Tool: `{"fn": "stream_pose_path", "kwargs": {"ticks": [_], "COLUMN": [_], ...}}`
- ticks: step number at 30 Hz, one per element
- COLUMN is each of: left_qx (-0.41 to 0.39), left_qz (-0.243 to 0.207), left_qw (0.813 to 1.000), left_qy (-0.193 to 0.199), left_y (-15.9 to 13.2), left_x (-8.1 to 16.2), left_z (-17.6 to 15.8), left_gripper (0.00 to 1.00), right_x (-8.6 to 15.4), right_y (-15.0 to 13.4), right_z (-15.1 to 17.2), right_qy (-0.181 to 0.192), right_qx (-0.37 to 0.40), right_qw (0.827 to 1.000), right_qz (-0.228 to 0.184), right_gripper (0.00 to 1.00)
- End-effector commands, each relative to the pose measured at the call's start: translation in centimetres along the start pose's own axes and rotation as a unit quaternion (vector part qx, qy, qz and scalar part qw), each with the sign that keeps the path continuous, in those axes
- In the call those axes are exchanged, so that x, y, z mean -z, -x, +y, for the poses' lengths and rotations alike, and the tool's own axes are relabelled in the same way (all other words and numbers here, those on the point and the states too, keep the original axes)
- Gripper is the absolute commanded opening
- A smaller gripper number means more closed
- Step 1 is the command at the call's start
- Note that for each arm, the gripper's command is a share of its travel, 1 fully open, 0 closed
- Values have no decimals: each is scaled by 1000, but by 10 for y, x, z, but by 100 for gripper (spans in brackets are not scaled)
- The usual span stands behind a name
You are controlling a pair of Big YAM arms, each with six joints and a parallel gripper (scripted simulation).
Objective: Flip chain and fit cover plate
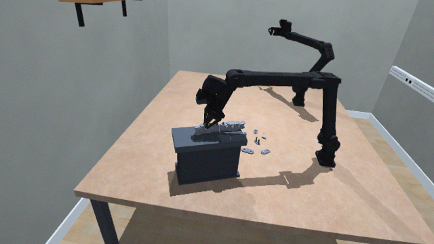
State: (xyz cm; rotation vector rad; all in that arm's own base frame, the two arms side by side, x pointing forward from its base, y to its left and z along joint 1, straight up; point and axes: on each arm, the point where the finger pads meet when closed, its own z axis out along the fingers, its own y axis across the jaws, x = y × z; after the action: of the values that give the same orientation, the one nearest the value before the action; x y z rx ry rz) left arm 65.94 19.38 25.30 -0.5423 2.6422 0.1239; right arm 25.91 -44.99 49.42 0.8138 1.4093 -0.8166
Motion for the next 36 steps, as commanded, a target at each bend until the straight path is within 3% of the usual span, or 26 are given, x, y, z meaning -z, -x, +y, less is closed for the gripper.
{"fn": "stream_pose_path", "kwargs": {"ticks": [1, 36], "left_qx": [0, 0], "left_qz": [-17, -16], "left_qw": [1000, 1000], "left_qy": [-1, -1], "left_y": [27, 50], "left_x": [9, -5], "left_z": [4, 5], "left_gripper": [23, 23], "right_x": [-2, -2], "right_y": [44, 44], "right_z": [4, 4], "right_qy": [3, 3], "right_qx": [0, 0], "right_qw": [999, 999], "right_qz": [-32, -32], "right_gripper": [100, 100]}}
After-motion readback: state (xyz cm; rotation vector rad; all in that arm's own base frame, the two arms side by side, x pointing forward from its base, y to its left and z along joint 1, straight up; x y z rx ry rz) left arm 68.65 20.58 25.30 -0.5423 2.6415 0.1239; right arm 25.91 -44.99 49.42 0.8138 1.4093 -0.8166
